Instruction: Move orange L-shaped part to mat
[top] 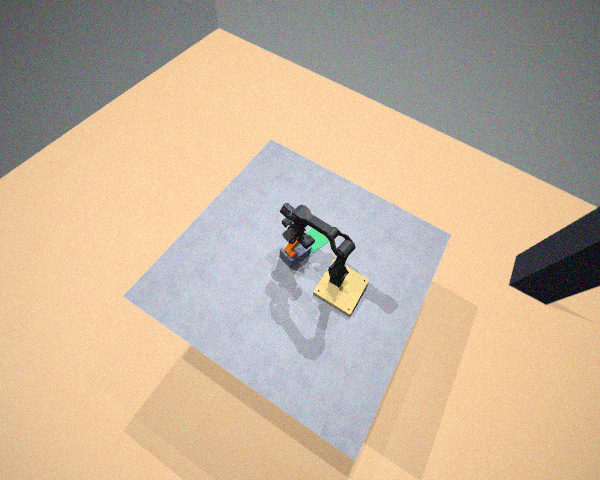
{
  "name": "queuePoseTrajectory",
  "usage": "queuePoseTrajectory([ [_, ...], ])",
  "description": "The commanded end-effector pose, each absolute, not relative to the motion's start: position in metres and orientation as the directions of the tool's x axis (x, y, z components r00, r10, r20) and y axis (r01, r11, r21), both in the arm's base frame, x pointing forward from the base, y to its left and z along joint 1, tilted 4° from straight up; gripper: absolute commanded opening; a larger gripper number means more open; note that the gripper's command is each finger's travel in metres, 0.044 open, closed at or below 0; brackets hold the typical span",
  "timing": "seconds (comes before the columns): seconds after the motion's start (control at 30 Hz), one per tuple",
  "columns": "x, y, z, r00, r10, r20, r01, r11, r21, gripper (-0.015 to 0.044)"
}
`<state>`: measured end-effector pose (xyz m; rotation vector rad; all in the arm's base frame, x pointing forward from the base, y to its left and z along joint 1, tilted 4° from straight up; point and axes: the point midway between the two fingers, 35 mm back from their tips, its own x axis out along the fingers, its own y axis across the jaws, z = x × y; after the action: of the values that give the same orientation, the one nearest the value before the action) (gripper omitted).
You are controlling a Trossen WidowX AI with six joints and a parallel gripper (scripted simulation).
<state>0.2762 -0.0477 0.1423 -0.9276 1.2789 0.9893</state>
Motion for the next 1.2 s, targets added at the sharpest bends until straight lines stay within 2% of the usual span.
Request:
queuePoseTrajectory([
  [0.0, 0.276, -0.048, 0.149, 0.033, 0.070, -0.997, -0.950, 0.313, -0.009, 0.0000],
  [0.5, 0.274, -0.052, 0.158, 0.032, 0.070, -0.997, -0.950, 0.313, -0.009, 0.0000],
  [1.17, 0.243, -0.128, 0.149, 0.029, 0.062, -0.998, -0.950, 0.313, -0.008, 0.0000],
])
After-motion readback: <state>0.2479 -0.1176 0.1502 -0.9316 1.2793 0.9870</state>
